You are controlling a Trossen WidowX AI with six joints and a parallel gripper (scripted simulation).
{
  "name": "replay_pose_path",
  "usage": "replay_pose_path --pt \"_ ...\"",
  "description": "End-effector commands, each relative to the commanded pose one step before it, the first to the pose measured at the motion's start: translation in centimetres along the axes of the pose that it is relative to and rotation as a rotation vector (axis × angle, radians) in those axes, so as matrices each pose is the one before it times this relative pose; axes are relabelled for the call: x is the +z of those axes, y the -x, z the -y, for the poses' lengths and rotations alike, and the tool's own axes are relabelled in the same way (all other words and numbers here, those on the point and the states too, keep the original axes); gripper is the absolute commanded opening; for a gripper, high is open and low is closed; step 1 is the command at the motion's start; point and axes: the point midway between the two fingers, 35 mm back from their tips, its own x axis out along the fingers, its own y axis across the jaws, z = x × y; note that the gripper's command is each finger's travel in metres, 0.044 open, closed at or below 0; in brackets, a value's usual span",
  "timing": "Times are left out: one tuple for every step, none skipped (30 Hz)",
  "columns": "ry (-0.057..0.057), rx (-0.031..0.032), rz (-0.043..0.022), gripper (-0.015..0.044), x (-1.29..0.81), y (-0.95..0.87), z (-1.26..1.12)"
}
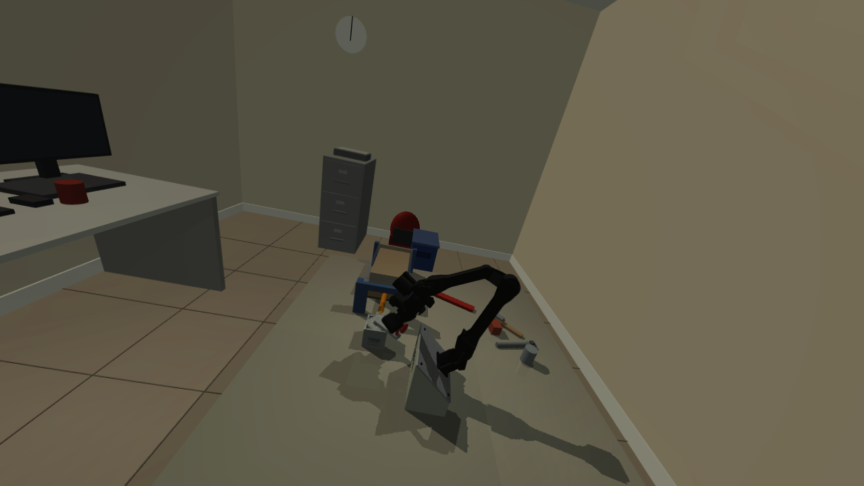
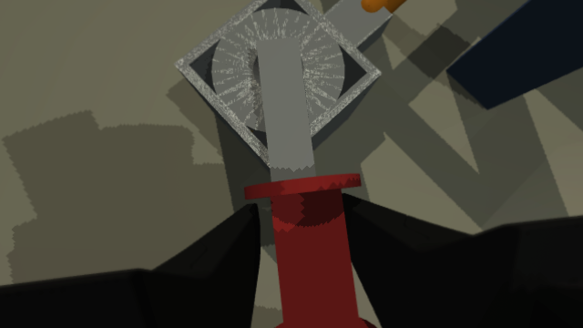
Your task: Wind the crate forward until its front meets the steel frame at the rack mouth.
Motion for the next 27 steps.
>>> replay_pose_path --pt "-0.0002 0.00038 0.00032 0.0046 0.020 0.019 -0.005" --pt "0.0000 0.00000 0.00000 0.0040 0.000 0.000 0.000" --pt "0.0000 0.00000 0.00000 0.0033 0.000 0.000 0.000" --pt "0.0000 0.00000 0.00000 0.0026 0.000 0.000 0.000" --pt "0.0000 0.00000 0.00000 0.0020 0.000 0.000 0.000" --pt "0.0000 0.00000 0.00000 0.0000 0.000 0.000 0.000" --pt "0.0000 0.00000 0.00000 0.0000 0.000 0.000 0.000" --pt "0.0000 0.00000 0.00000 0.0000 0.000 0.000 0.000" --pt "0.0000 0.00000 0.00000 0.0000 0.000 0.000 0.000" --pt "0.0000 0.00000 0.00000 0.0000 0.000 0.000 0.000" --pt "0.0036 -0.00220 -0.00177 0.0000 -0.162 -0.174 -0.019" --pt "0.0025 -0.00154 -0.00124 0.0000 -0.114 -0.121 -0.013" --pt "0.0011 -0.00066 -0.00053 0.0000 -0.049 -0.052 -0.006" --pt "0.0000 0.00000 0.00000 0.0000 0.000 0.000 0.000" --pt "0.0000 0.00000 0.00000 0.0000 0.000 0.000 0.000" --pt "0.0000 0.00000 0.00000 0.0000 0.000 0.000 0.000" --pt "0.0000 0.00000 0.00000 0.0000 0.000 0.000 0.000" --pt "0.0000 0.00000 0.00000 0.0000 0.000 0.000 0.000" --pt "0.0000 -0.00011 -0.00002 0.0000 0.001 -0.003 0.119" --pt "0.0000 -0.00011 -0.00003 0.0000 0.001 -0.003 0.119" --pt "0.0000 0.00000 0.00000 0.0000 0.000 0.000 0.000" --pt "0.0000 0.00000 0.00000 0.0000 0.000 0.000 0.000" --pt "0.0000 -0.00010 -0.00002 0.0000 0.003 -0.002 0.126" --pt "0.0000 -0.00011 -0.00003 0.0000 0.003 -0.002 0.126" --pt "0.0000 0.00000 0.00000 0.0000 0.000 0.000 0.000" --pt "0.0000 -0.00010 -0.00002 0.0000 0.006 -0.003 0.123" --pt "0.0000 -0.00011 -0.00003 0.0000 0.005 -0.003 0.123"
